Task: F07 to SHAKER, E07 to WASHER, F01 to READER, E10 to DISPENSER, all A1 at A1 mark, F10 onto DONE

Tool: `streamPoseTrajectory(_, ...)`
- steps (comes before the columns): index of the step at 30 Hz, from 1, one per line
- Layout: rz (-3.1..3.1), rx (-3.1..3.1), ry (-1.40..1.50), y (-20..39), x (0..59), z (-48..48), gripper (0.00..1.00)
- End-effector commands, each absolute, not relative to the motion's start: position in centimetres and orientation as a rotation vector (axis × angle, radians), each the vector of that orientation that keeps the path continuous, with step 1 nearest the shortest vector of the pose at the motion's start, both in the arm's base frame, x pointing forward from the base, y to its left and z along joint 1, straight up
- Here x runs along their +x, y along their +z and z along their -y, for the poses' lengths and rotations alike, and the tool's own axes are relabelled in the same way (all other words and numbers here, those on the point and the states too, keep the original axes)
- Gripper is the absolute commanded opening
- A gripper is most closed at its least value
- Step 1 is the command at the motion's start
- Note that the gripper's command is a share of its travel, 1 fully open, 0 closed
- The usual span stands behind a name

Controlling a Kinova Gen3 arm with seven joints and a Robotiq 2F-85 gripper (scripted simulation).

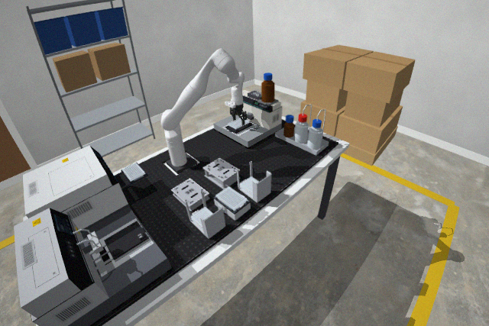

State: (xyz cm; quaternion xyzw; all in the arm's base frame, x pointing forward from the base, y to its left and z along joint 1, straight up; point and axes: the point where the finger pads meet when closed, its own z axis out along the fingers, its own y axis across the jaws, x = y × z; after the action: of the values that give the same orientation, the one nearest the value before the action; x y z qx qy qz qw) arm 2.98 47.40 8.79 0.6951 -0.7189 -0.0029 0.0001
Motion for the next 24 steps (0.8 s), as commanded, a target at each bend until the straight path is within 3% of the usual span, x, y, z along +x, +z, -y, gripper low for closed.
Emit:
streamPoseTrajectory(1,2.26,2.185,-0.011,8.79,2.99,-47.46,0.94)
streamPoseTrajectory(24,2.26,2.185,-0.011,8.09,2.98,-47.47,0.94)
